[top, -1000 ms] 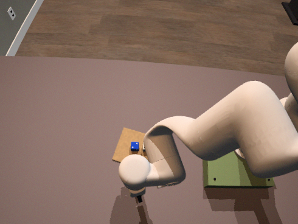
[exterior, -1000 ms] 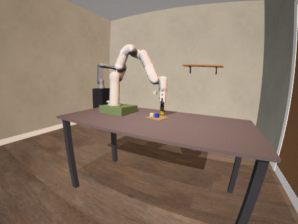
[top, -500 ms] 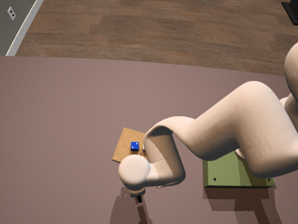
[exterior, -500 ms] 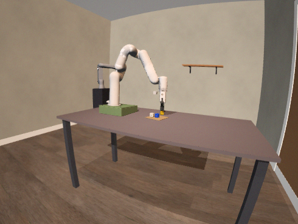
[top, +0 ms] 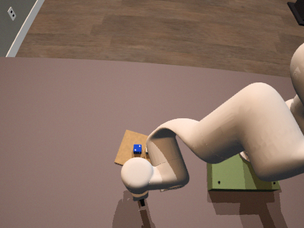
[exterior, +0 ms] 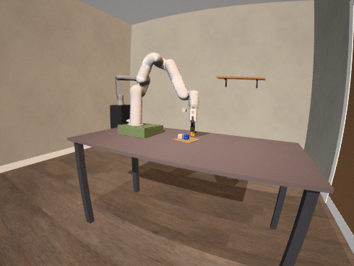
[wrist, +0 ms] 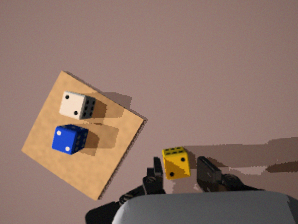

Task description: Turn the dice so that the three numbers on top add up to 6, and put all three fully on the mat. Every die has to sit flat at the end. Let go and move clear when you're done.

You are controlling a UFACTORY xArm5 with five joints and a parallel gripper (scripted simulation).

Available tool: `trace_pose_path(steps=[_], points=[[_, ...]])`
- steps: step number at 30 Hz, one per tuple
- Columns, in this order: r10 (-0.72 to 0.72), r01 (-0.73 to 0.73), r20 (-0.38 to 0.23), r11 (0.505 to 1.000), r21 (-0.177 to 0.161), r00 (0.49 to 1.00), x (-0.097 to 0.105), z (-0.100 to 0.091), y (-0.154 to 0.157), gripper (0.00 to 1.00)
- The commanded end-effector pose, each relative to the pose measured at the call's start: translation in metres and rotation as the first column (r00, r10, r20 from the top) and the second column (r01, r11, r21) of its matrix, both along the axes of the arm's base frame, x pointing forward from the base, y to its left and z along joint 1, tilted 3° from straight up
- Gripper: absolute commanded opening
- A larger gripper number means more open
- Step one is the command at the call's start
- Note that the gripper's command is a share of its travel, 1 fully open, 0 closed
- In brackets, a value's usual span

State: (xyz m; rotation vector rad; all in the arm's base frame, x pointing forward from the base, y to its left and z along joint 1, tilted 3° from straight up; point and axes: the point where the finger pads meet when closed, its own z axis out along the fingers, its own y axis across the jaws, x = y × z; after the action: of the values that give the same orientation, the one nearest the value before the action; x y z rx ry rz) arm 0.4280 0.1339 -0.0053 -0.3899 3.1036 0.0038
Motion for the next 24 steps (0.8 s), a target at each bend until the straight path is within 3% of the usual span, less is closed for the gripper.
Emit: trace_pose_path(steps=[1,14,24], points=[[0.0,0.0,0.003,1.0,0.001,1.0,0.001,0.001,0.0,0.47],[0.0,0.0,0.003,1.0,0.001,1.0,0.001,-0.001,0.0,0.47],[0.0,0.0,0.004,1.0,0.001,1.0,0.001,-0.018,0.001,0.47]])
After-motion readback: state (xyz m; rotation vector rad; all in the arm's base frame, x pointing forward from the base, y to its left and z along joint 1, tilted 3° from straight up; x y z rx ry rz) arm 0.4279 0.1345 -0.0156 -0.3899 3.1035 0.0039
